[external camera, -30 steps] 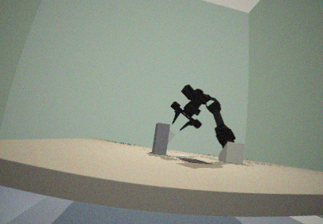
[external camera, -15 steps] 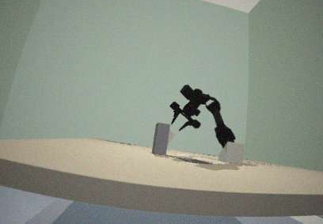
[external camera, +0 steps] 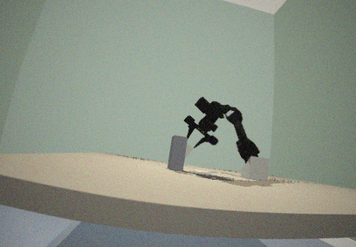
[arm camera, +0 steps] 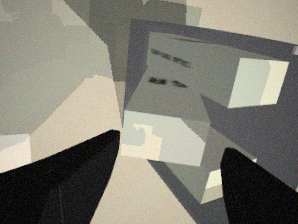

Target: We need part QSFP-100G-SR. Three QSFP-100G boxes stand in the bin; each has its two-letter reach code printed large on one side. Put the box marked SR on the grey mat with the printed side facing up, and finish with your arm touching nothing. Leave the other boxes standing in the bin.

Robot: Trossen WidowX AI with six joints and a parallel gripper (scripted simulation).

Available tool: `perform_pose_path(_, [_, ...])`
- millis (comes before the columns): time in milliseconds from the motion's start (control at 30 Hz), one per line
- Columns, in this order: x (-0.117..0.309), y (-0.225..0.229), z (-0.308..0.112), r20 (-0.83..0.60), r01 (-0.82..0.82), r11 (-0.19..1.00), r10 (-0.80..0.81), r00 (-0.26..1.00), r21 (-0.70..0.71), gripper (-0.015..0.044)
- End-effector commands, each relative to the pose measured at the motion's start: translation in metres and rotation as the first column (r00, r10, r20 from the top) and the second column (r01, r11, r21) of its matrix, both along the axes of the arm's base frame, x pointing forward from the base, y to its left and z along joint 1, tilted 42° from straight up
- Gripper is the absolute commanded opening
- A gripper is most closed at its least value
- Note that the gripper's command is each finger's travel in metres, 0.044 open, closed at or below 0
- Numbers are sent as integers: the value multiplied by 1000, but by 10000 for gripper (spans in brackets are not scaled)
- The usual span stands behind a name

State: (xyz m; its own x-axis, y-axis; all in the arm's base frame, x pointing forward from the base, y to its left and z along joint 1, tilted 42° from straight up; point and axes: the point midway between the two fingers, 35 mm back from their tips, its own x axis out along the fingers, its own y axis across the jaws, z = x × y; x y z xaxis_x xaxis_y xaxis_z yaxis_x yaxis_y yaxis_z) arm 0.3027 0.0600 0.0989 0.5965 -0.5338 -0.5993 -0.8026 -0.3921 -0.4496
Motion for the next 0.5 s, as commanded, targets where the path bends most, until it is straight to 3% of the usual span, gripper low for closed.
perform_pose_path(0, [3, -5, -8, -12, -2, 1000, 2, 1000, -6, 238])
perform_pose_path(333, [5, -8, -10, -11, -2, 1000, 2, 1000, -7, 238])
perform_pose_path(467, [5, -7, -7, -3, 1, 1000, -1, 1000, -5, 211])
